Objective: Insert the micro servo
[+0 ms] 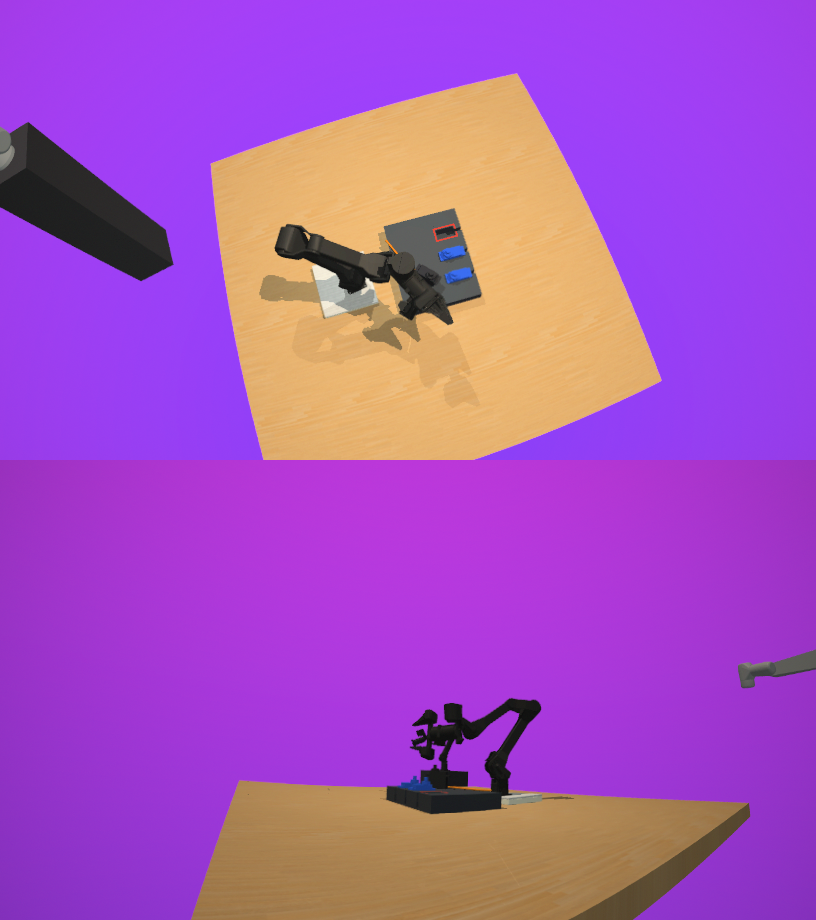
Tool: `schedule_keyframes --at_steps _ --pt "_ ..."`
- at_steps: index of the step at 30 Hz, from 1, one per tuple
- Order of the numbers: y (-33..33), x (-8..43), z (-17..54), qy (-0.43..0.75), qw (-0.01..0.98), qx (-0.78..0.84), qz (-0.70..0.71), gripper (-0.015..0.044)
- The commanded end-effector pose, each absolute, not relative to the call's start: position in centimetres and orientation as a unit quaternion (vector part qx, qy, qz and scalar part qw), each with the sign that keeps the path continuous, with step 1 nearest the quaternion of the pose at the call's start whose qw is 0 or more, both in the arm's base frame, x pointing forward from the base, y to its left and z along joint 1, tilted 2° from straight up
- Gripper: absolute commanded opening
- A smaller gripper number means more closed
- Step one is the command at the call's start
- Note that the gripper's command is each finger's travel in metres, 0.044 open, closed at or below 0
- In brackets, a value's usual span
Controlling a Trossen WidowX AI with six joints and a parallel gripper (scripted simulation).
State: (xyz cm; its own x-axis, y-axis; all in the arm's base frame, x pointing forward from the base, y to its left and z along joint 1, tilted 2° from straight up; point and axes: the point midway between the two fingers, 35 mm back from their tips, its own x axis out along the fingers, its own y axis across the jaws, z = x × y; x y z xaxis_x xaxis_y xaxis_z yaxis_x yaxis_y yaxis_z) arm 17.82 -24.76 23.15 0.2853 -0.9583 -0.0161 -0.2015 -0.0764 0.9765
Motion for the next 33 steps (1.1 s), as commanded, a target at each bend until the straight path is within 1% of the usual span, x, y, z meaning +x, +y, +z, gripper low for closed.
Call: schedule_keyframes --at_steps 1,16,33 --pt "-24.9 18.4 23.1 -0.427 0.533 0.605 -0.409 0.044" --pt "-24.5 20.6 21.8 -0.253 0.661 0.498 -0.501 0.044" --pt "-23.6 22.5 20.3 -0.035 0.772 0.34 -0.535 0.044"
